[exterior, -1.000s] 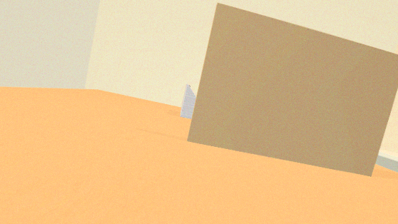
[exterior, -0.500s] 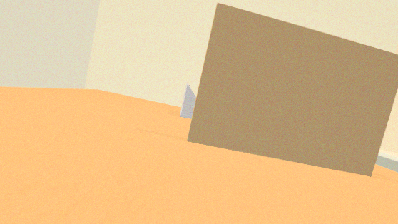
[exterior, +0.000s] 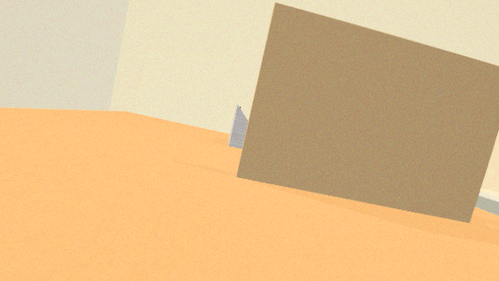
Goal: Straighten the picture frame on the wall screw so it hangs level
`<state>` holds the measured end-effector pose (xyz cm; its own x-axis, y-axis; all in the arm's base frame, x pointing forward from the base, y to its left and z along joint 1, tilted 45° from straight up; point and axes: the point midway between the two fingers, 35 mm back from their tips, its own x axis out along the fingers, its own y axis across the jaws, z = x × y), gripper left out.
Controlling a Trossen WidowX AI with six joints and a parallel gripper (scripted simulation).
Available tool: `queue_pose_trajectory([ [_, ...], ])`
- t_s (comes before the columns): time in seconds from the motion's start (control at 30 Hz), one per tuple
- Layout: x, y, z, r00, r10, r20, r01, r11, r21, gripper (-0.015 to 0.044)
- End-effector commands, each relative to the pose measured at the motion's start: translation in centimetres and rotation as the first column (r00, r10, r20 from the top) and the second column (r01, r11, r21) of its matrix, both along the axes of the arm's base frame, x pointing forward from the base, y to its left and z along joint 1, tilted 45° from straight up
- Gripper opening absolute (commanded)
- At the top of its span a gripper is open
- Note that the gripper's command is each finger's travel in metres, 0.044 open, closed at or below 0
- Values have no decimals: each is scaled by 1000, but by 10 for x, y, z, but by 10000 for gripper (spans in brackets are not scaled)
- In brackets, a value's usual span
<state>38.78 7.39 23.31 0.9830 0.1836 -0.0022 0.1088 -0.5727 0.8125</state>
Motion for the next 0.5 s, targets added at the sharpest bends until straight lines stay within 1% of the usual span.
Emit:
queue_pose_trajectory([
  [0.0,1,-3,4,1000,-9,9,9,1000,5,0],
  [0.47,1,-3,3,1000,-9,9,9,1000,5,0],
])
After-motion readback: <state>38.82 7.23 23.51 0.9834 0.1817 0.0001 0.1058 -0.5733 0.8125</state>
